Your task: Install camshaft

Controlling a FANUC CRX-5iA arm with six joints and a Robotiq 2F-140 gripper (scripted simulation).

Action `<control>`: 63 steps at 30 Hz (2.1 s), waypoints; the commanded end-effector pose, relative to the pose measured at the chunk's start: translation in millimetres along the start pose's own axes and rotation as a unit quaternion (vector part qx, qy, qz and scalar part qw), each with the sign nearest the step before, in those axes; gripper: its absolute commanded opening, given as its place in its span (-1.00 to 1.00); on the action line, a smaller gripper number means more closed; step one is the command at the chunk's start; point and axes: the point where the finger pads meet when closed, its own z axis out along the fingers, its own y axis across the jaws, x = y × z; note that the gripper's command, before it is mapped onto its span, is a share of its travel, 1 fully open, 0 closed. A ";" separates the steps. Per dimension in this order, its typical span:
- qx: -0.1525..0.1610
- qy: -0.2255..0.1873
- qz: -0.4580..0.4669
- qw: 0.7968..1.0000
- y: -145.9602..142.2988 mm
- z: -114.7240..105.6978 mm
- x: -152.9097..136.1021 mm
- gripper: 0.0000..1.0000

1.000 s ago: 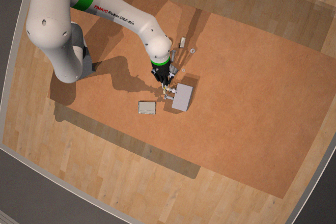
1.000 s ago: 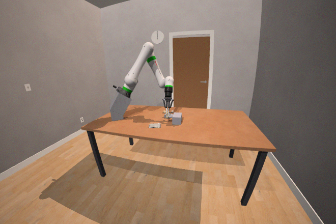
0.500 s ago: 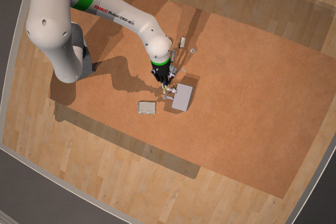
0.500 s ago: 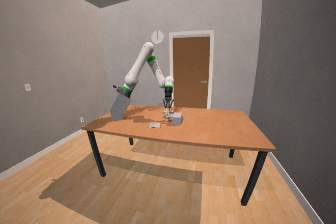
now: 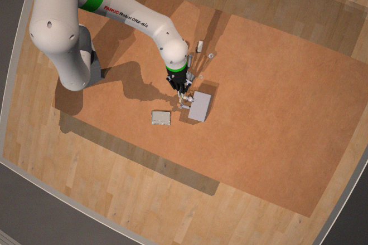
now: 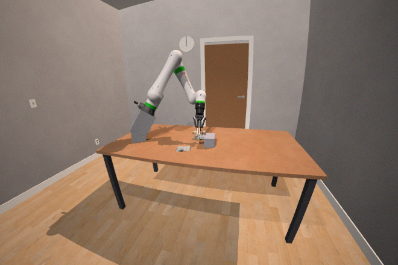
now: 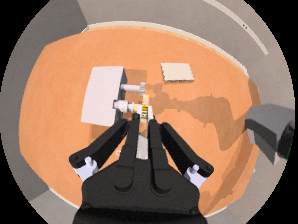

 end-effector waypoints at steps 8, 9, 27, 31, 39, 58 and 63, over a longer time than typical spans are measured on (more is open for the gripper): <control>0.001 0.000 0.000 1.000 -6.3 -0.5 0.3 -0.72; 0.001 0.000 0.000 1.000 -6.8 -0.5 0.3 -0.72; 0.001 0.000 0.000 1.000 -11.4 -0.6 0.3 -0.72; 0.001 0.000 0.000 1.000 -11.4 -0.6 0.3 -0.72; 0.001 0.000 0.000 1.000 -11.4 -0.6 0.3 -0.72; 0.001 0.000 0.000 1.000 -11.4 -0.6 0.3 -0.72; 0.001 0.000 0.000 1.000 -11.4 -0.6 0.3 -0.72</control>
